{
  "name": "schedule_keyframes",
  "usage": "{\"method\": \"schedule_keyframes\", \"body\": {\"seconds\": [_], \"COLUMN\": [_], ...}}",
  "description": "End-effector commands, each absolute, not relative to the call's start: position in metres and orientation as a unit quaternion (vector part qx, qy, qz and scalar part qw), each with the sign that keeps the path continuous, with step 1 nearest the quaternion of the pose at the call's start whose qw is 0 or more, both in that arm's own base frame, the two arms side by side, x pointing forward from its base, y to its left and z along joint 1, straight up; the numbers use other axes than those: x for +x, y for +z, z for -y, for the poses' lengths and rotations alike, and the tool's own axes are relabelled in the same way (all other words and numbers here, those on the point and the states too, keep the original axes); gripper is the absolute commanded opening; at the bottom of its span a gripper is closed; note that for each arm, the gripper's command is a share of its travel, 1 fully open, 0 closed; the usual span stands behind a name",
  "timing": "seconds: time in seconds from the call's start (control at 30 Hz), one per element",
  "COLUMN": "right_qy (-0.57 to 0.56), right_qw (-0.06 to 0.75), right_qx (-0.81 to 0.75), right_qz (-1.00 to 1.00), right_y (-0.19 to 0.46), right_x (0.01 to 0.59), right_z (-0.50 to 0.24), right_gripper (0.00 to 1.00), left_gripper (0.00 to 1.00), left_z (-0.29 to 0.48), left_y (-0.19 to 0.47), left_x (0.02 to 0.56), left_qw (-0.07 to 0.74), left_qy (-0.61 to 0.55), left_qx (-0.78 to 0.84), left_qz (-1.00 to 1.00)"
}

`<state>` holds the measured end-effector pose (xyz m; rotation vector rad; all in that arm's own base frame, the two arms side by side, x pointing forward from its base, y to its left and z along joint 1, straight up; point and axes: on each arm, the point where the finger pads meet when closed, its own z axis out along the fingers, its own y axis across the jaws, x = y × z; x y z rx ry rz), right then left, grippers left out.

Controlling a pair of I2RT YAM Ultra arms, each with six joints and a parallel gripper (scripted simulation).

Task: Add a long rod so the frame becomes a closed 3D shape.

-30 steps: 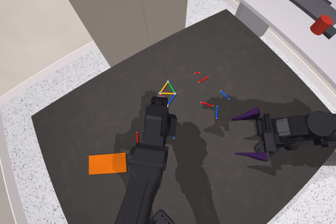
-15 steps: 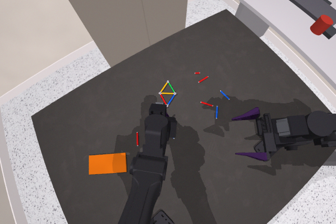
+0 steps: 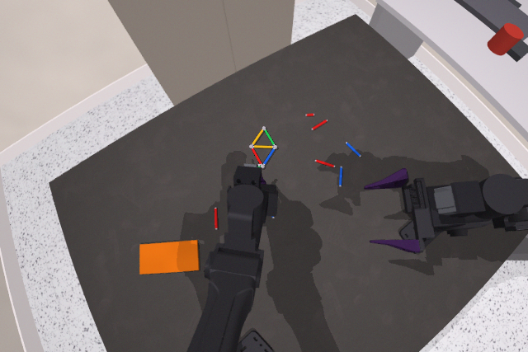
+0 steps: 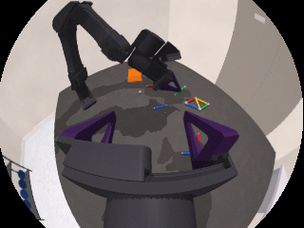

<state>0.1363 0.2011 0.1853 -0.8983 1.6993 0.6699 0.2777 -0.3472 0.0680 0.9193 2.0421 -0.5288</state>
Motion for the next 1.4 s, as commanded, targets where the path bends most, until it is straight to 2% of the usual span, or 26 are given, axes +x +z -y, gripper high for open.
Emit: {"method": "schedule_keyframes", "body": {"seconds": [0.0, 0.37, 0.87, 1.37], "right_qy": [0.285, 0.285, 0.285, 0.285], "right_qw": [0.537, 0.537, 0.537, 0.537], "right_qx": [-0.372, -0.372, -0.372, -0.372], "right_qz": [-0.701, -0.701, -0.701, -0.701], "right_y": [0.194, 0.194, 0.194, 0.194], "right_x": [0.136, 0.136, 0.136, 0.136], "right_z": [-0.200, -0.200, -0.200, -0.200], "right_gripper": [1.00, 1.00, 1.00, 1.00], "left_gripper": [0.00, 0.00, 0.00, 0.00], "left_z": [0.353, 0.361, 0.406, 0.412], "left_y": [0.081, 0.078, 0.079, 0.083], "left_x": [0.278, 0.289, 0.333, 0.338], "left_qw": [0.423, 0.416, 0.418, 0.427], "left_qy": [-0.219, -0.216, -0.217, -0.219], "left_qx": [0.360, 0.356, 0.351, 0.351], "left_qz": [-0.802, -0.808, -0.809, -0.804]}}
